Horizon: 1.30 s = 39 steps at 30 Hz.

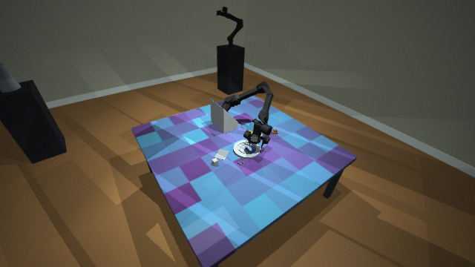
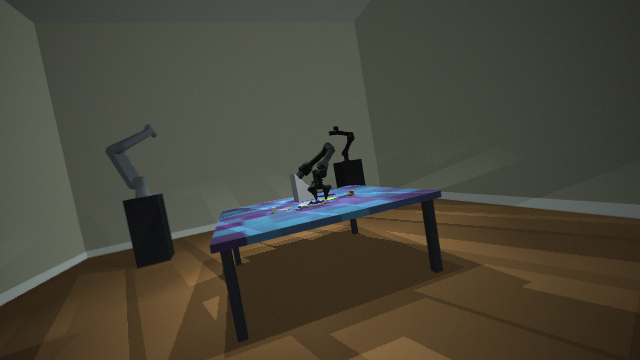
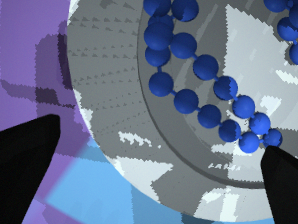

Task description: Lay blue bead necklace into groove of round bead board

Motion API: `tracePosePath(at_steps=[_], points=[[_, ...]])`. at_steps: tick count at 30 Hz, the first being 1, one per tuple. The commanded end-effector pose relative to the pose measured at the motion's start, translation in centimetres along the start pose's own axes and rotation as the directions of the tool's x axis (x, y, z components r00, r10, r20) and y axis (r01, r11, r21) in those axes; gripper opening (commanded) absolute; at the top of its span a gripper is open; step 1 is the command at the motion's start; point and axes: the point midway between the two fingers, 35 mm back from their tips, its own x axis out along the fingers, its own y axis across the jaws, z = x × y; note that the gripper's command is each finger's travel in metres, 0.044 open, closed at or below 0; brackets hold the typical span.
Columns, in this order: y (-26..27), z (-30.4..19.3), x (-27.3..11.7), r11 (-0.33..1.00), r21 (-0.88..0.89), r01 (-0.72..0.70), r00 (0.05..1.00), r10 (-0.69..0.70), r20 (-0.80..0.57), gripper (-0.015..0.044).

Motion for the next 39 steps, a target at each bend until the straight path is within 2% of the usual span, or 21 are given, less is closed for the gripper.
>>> tracePosePath(at_steps=[1, 3, 5, 9, 15, 29, 35, 39], points=[[-0.1, 0.0, 0.0, 1.000, -0.004, 0.003, 1.000, -0.003, 0.002, 0.0440], [-0.1, 0.0, 0.0, 1.000, -0.004, 0.003, 1.000, -0.003, 0.002, 0.0440], [-0.4, 0.4, -0.2, 0.999, -0.039, 0.004, 1.000, -0.004, 0.004, 0.0387], [-2.5, 2.1, -1.3, 0.969, -0.246, 0.009, 1.000, -0.007, 0.009, 0.0282], [-5.7, 4.1, -3.0, 0.843, -0.538, 0.009, 1.000, -0.006, 0.007, 0.0125], [-6.1, 4.3, -3.2, 0.824, -0.567, 0.008, 1.000, -0.005, 0.006, 0.0120], [-6.1, 4.3, -1.5, 0.824, -0.567, 0.007, 1.000, -0.005, 0.005, 0.0120], [-5.7, 4.4, -2.4, 0.820, -0.572, 0.002, 1.000, 0.004, 0.010, 0.0120]])
